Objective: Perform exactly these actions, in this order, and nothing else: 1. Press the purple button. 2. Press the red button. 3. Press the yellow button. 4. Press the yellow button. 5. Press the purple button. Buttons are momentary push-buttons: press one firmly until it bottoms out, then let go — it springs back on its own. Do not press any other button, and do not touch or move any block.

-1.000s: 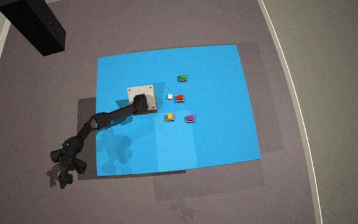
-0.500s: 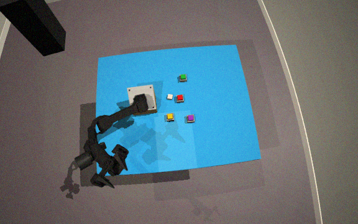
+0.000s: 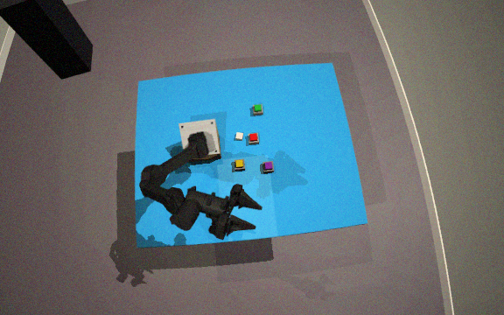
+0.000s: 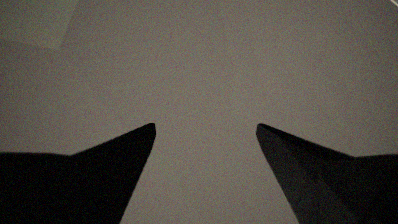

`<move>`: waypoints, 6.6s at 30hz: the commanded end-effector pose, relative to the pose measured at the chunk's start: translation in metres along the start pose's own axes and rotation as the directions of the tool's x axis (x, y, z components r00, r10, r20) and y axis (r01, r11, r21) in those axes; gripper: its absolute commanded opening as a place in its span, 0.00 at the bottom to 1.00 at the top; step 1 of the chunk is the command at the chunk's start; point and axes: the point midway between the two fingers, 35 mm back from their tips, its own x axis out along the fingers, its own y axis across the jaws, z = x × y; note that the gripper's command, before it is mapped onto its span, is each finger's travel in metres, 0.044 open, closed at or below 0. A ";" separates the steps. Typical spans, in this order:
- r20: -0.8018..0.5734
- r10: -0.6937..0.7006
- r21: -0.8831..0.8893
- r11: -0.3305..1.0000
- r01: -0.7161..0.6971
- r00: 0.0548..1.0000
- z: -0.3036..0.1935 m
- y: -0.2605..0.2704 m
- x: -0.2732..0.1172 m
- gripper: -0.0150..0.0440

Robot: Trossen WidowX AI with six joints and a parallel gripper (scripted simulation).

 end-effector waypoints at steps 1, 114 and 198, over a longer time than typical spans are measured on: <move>0.063 -0.189 -0.236 0.951 0.199 0.980 -0.004 -0.064 0.039 0.93; 0.749 -0.661 -0.630 -0.695 -0.347 -0.035 0.161 -0.549 -0.008 0.29; 0.745 -0.666 -0.635 -0.689 -0.349 -0.040 0.077 -0.638 -0.112 0.29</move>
